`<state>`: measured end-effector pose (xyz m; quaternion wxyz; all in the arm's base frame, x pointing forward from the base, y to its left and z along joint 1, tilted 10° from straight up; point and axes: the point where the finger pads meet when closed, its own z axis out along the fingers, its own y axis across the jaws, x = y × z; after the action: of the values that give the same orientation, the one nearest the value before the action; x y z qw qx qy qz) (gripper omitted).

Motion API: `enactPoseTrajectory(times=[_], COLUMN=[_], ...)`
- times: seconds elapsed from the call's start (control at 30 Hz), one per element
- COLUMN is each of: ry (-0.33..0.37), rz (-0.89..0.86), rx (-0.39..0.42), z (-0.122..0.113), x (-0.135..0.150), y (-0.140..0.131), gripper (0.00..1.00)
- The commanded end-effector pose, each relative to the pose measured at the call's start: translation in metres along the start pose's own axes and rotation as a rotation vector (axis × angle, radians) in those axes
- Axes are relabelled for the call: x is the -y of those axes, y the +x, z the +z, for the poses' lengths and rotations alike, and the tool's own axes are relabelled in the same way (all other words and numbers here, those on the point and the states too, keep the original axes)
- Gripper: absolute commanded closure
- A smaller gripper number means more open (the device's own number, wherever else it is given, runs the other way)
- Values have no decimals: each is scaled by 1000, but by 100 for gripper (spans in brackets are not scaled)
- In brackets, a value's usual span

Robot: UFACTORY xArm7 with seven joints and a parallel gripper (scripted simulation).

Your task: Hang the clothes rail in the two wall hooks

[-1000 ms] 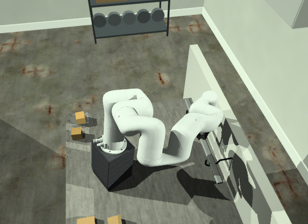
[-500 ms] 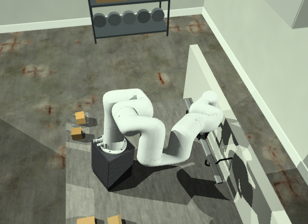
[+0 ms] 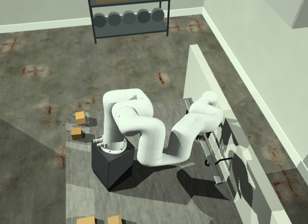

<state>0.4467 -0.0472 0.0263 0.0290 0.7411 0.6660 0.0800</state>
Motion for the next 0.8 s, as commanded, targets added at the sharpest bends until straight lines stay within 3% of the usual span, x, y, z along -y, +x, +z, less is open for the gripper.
enactPoseTrajectory(times=[0.0,0.77], ry=[-2,-2], rz=[0,0], rx=[1,1], z=[2,4], x=[-1,-1], y=[0,0], gripper=[19,19])
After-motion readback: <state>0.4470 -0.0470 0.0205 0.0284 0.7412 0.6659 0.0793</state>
